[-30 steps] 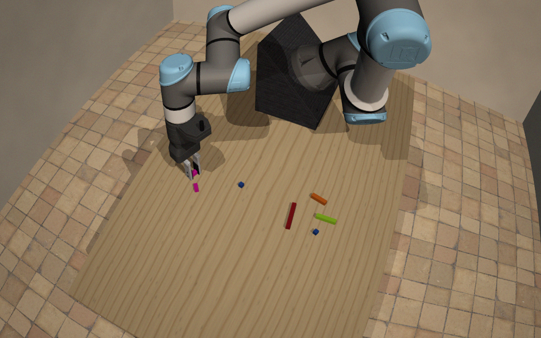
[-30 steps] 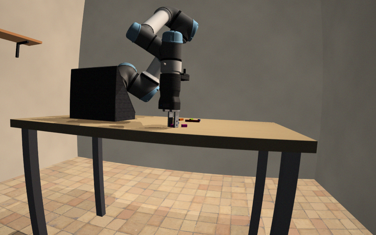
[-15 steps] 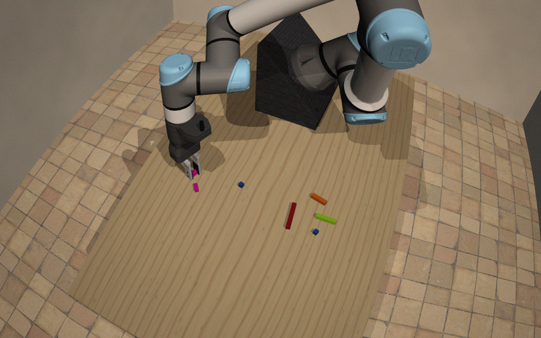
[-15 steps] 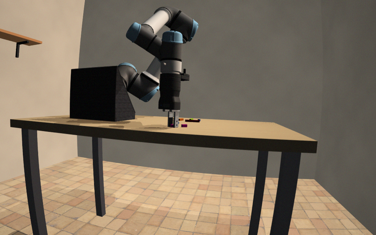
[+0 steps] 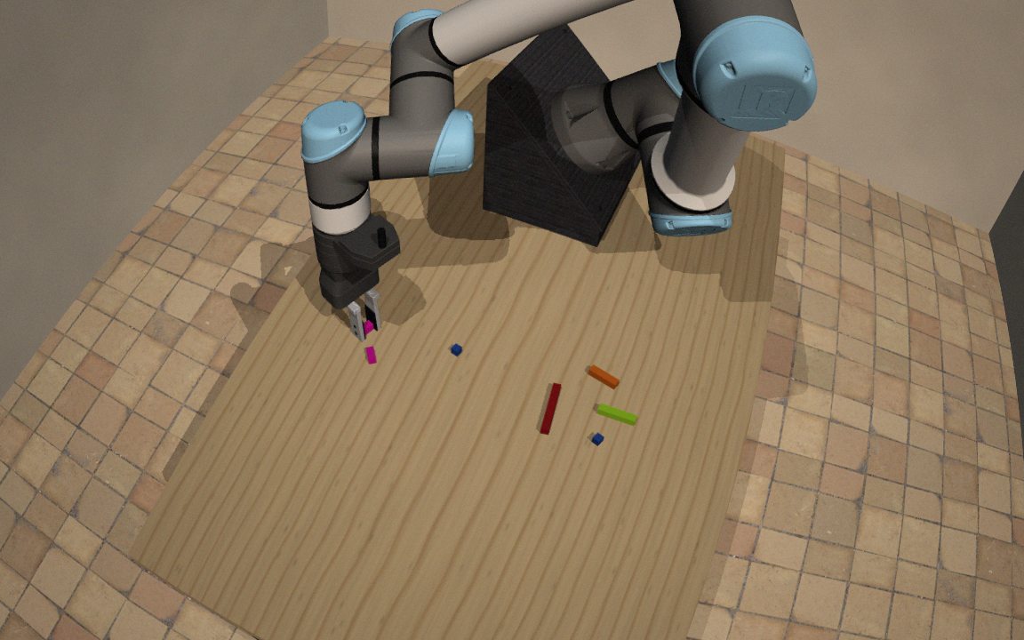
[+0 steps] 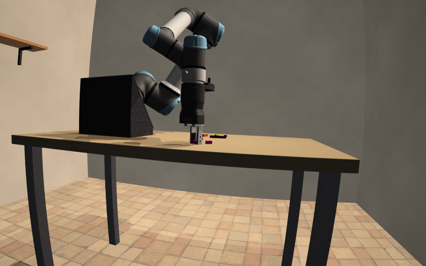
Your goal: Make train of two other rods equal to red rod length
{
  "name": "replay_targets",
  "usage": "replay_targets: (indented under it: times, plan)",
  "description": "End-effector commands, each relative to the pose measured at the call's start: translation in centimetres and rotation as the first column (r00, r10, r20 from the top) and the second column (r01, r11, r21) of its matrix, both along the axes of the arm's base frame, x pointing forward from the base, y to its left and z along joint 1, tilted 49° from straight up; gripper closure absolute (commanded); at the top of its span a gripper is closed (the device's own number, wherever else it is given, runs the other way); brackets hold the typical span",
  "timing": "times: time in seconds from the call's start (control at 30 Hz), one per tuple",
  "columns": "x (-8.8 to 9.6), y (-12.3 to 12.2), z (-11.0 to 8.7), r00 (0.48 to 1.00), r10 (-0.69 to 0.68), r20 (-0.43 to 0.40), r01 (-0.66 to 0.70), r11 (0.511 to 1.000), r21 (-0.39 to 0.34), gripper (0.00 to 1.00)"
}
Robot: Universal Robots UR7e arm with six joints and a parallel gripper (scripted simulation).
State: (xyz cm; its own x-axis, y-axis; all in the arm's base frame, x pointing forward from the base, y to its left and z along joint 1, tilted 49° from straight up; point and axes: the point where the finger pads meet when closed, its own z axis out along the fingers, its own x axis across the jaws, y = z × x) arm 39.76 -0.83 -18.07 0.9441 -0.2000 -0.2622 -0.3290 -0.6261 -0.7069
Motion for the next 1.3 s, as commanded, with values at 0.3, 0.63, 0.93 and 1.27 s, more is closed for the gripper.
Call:
replay_targets:
  times: [0.3,0.63,0.93,1.27]
  plan:
    - [0.1,-3.5,3.0,1.0,-0.001,0.001,0.001,1.0,-0.001,0.6]
    - [0.2,-7.1,6.2,1.0,-0.001,0.001,0.001,1.0,-0.001,0.6]
    - [0.3,-7.6,6.6,1.0,-0.001,0.001,0.001,1.0,-0.001,0.6]
    - [0.2,-7.1,7.3,0.999,0.027,0.032,-0.027,1.0,-0.001,0.6]
